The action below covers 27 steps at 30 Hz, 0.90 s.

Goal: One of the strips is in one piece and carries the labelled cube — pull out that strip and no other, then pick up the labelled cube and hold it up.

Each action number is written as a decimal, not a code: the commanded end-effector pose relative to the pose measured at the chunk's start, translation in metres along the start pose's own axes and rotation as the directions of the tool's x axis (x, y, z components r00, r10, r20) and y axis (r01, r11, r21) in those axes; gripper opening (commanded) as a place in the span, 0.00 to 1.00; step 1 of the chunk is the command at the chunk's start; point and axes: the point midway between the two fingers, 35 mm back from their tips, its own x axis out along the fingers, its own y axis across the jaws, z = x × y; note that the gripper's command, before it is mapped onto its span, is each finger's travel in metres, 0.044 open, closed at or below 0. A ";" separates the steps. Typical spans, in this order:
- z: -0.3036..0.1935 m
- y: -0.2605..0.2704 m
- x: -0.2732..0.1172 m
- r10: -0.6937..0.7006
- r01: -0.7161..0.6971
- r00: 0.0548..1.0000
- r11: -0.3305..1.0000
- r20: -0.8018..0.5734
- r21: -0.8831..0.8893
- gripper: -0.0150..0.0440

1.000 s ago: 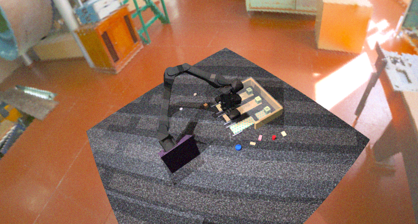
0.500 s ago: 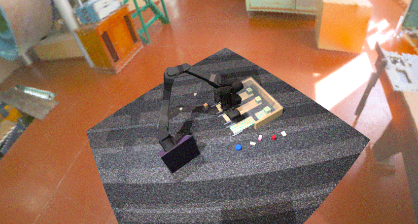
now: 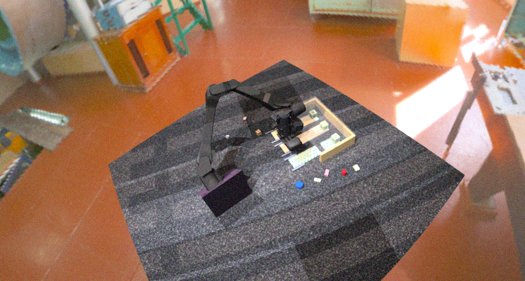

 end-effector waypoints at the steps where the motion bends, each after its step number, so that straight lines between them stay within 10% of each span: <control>1: 0.000 0.000 0.002 0.003 -0.003 1.000 1.000 -0.001 0.000 0.25; 27: -0.027 0.000 0.003 0.003 -0.003 1.000 1.000 -0.002 0.001 0.25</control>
